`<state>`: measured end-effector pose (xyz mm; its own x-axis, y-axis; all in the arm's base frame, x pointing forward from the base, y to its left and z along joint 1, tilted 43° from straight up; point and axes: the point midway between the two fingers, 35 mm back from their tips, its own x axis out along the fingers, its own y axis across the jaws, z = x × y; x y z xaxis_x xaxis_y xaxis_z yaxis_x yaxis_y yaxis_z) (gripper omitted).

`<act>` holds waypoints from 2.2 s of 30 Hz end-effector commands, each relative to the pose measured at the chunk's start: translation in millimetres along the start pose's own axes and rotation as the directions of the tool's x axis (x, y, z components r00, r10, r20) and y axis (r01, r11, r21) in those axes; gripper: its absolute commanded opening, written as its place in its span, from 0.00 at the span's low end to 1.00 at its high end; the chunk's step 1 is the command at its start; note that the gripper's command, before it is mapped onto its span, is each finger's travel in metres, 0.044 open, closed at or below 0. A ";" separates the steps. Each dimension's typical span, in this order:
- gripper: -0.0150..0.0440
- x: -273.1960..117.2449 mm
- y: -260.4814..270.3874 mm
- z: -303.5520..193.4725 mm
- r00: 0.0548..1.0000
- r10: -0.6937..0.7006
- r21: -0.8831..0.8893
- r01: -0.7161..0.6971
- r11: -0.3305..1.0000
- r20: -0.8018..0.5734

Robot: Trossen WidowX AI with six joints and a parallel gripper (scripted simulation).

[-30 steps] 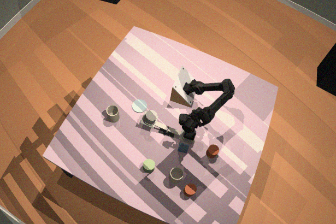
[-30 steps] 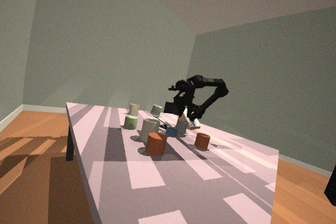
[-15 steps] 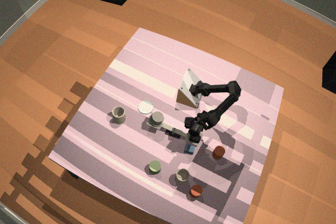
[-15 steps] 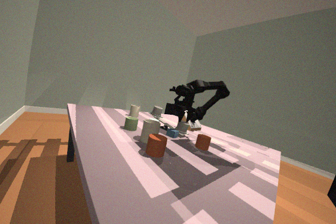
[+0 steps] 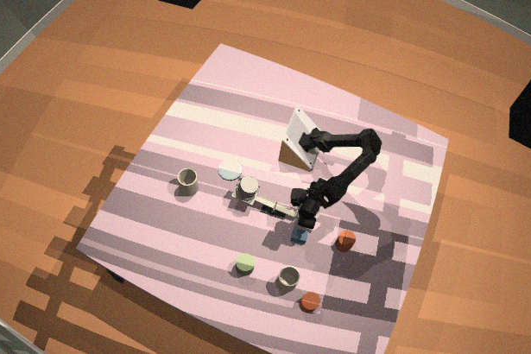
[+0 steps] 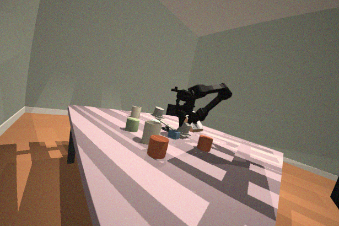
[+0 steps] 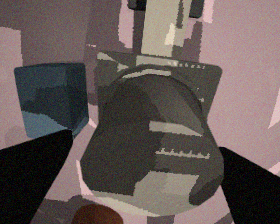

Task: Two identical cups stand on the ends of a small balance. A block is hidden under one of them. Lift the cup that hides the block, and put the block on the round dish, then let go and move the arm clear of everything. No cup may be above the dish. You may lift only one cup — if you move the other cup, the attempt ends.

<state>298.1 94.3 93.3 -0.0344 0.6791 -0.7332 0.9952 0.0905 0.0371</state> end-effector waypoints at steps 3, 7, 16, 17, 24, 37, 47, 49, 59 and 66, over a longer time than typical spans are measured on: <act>1.00 11.5 -3.3 0.1 1.000 -0.008 0.009 0.008 1.000 -0.006; 1.00 17.8 -3.9 -0.2 1.000 -0.008 0.009 0.008 1.000 -0.007; 0.94 21.7 -4.4 -0.4 1.000 -0.008 0.009 0.008 1.000 -0.008; 0.93 21.7 -4.4 -0.4 1.000 -0.008 0.009 0.008 1.000 -0.008; 0.85 21.7 -4.4 -0.4 1.000 -0.008 0.009 0.008 1.000 -0.008; 0.47 17.5 -3.3 0.0 1.000 -0.007 0.010 0.007 1.000 -0.006; 0.25 5.1 -0.6 1.0 1.000 -0.006 0.013 0.006 1.000 -0.003; 0.25 2.6 -0.1 1.2 1.000 -0.006 0.013 0.006 1.000 -0.003; 0.25 -10.0 1.8 2.1 1.000 -0.004 0.016 0.004 1.000 -0.001; 0.25 -18.9 2.8 2.6 1.000 -0.004 0.018 0.004 1.000 0.001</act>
<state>297.3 84.1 100.4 -0.0513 0.6813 -0.7303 0.9967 0.0815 0.0060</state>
